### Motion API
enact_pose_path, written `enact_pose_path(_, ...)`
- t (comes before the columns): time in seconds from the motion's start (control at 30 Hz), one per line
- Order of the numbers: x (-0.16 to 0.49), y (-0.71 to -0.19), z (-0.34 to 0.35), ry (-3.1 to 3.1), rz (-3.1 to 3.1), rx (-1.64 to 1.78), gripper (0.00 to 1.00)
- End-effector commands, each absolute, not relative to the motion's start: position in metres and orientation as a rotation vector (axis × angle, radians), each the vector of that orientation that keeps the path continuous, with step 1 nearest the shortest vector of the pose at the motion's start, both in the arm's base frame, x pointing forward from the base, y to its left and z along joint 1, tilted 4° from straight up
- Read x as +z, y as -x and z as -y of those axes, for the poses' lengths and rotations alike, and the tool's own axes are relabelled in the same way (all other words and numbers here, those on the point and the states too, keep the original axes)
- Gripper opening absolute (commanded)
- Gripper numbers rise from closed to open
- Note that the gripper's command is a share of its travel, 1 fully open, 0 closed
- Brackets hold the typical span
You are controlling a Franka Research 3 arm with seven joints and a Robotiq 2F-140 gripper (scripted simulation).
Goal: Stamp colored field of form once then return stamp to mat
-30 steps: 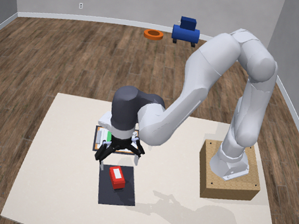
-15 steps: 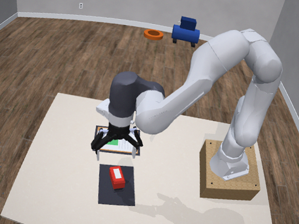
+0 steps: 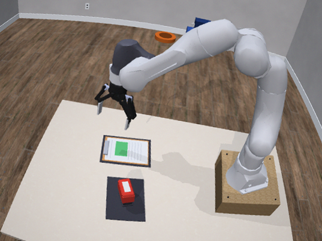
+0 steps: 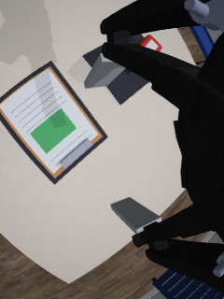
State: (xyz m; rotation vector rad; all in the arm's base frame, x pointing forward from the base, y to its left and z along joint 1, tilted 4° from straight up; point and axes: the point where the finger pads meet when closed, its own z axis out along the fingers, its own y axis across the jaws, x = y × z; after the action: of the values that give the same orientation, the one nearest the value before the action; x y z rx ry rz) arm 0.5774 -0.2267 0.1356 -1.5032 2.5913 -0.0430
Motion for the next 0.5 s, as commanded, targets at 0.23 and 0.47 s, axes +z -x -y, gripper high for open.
enact_pose_path(0.23,0.025,-0.590,0.231,0.844,-2.913,0.030,1.00)
enact_pose_path(0.47,0.016,-0.590,0.231,0.584,-3.013,0.089,1.00)
